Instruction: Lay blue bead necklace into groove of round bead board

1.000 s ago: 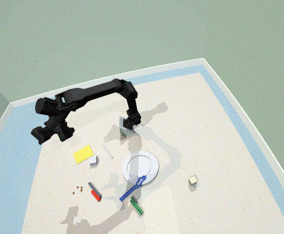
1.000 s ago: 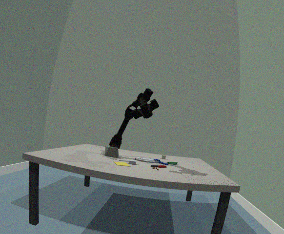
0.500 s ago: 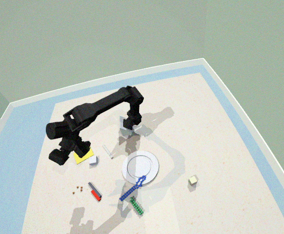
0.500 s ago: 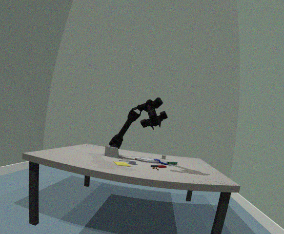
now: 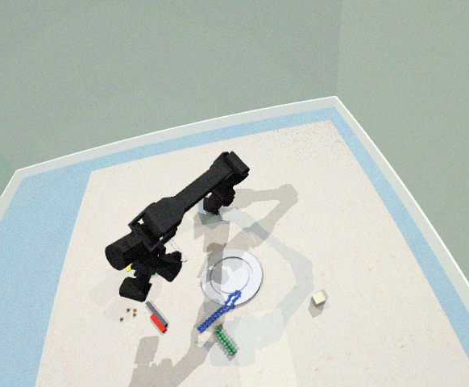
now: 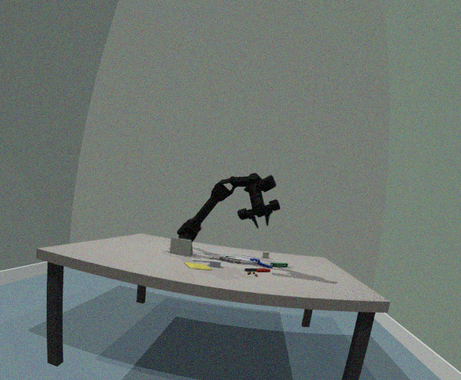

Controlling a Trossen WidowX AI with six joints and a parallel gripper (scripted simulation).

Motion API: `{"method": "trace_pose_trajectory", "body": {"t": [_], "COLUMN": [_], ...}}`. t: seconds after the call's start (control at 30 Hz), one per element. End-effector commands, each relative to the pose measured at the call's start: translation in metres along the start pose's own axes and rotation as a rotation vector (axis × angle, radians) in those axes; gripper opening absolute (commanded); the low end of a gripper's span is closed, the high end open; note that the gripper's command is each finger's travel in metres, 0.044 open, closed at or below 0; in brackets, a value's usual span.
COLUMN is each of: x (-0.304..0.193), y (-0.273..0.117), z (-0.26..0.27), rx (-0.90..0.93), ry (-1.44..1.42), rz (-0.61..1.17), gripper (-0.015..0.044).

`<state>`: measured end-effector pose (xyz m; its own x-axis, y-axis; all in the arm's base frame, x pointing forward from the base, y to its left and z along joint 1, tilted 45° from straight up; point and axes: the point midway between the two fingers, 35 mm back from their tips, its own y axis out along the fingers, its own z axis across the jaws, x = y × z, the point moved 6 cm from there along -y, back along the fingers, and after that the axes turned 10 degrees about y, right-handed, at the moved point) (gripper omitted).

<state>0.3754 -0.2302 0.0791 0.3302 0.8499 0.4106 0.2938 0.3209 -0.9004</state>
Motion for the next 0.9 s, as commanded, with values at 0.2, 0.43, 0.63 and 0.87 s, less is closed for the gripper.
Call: {"method": "trace_pose_trajectory", "body": {"t": [0.2, 0.43, 0.63, 0.87], "x": [0.057, 0.099, 0.134, 0.172], "y": [0.022, 0.034, 0.043, 0.05], "z": [0.017, 0.033, 0.049, 0.071], "rx": [0.127, 0.231, 0.324, 0.438], "ry": [0.0, -0.007, -0.008, -0.002], "rz": [-0.114, -0.187, -0.242, -0.294], "gripper": [0.02, 0.02, 0.02, 0.02]}}
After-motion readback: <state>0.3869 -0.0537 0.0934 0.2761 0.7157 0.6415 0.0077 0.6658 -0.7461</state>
